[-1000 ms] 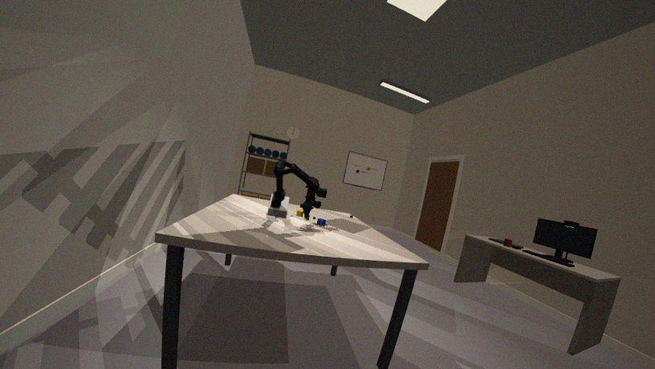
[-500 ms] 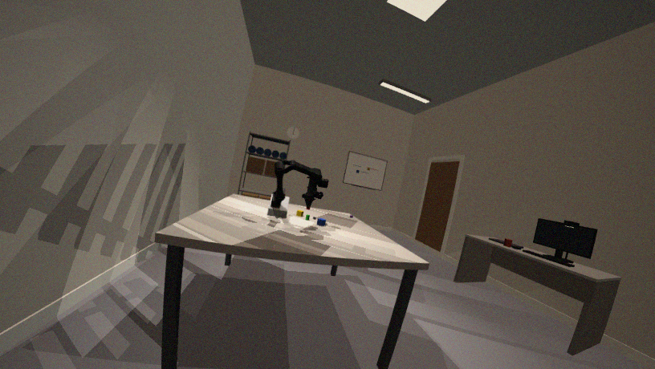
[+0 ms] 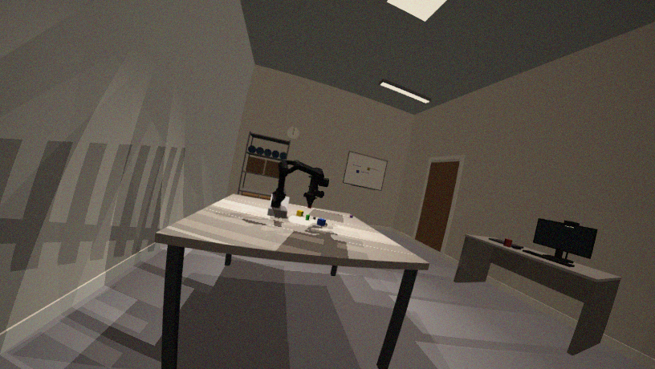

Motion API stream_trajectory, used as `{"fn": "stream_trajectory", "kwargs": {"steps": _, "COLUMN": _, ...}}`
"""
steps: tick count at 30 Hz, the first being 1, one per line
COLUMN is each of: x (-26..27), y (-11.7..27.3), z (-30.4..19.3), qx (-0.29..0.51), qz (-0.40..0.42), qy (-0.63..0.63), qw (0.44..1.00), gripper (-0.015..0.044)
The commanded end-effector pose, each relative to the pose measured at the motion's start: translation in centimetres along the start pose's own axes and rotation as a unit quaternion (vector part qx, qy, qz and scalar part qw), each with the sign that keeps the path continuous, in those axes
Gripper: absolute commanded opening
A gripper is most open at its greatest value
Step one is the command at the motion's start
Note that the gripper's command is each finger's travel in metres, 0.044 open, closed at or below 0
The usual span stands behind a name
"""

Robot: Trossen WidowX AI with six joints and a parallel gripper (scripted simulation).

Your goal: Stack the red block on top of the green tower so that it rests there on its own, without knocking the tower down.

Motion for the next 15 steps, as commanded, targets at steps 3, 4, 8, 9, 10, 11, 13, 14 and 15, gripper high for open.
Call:
{"fn": "stream_trajectory", "kwargs": {"steps": 3, "x": 3.8, "y": 0.1, "z": 0.2, "qx": 0.002, "qz": 0.005, "qy": 0.000, "qw": 1.000, "gripper": 0.0000}}
{"fn": "stream_trajectory", "kwargs": {"steps": 4, "x": 4.4, "y": 0.1, "z": 0.2, "qx": 0.002, "qz": 0.005, "qy": 0.000, "qw": 1.000, "gripper": 0.0000}}
{"fn": "stream_trajectory", "kwargs": {"steps": 8, "x": 6.7, "y": 0.1, "z": -0.1, "qx": 0.003, "qz": 0.006, "qy": 0.000, "qw": 1.000, "gripper": 0.0000}}
{"fn": "stream_trajectory", "kwargs": {"steps": 9, "x": 7.2, "y": 0.1, "z": -0.2, "qx": 0.003, "qz": 0.006, "qy": 0.000, "qw": 1.000, "gripper": 0.0000}}
{"fn": "stream_trajectory", "kwargs": {"steps": 10, "x": 7.8, "y": 0.1, "z": -0.3, "qx": 0.003, "qz": 0.006, "qy": 0.000, "qw": 1.000, "gripper": 0.0000}}
{"fn": "stream_trajectory", "kwargs": {"steps": 11, "x": 8.4, "y": 0.1, "z": -0.4, "qx": 0.003, "qz": 0.006, "qy": 0.000, "qw": 1.000, "gripper": 0.0000}}
{"fn": "stream_trajectory", "kwargs": {"steps": 13, "x": 9.5, "y": 0.1, "z": -0.6, "qx": 0.003, "qz": 0.005, "qy": 0.000, "qw": 1.000, "gripper": 0.0000}}
{"fn": "stream_trajectory", "kwargs": {"steps": 14, "x": 10.1, "y": 0.1, "z": -0.8, "qx": 0.003, "qz": 0.005, "qy": 0.000, "qw": 1.000, "gripper": 0.0000}}
{"fn": "stream_trajectory", "kwargs": {"steps": 15, "x": 10.7, "y": 0.0, "z": -1.0, "qx": 0.003, "qz": 0.004, "qy": 0.000, "qw": 1.000, "gripper": 0.0000}}
Point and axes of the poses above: the point midway between the two fingers, 35 mm back from their tips, its own y axis back along the fingers, its own x axis across the jaws, z = x × y, the point moved 1 cm from there along y, back along the fingers, and after that the axes turned 7 degrees about y, right-handed, at the moved point
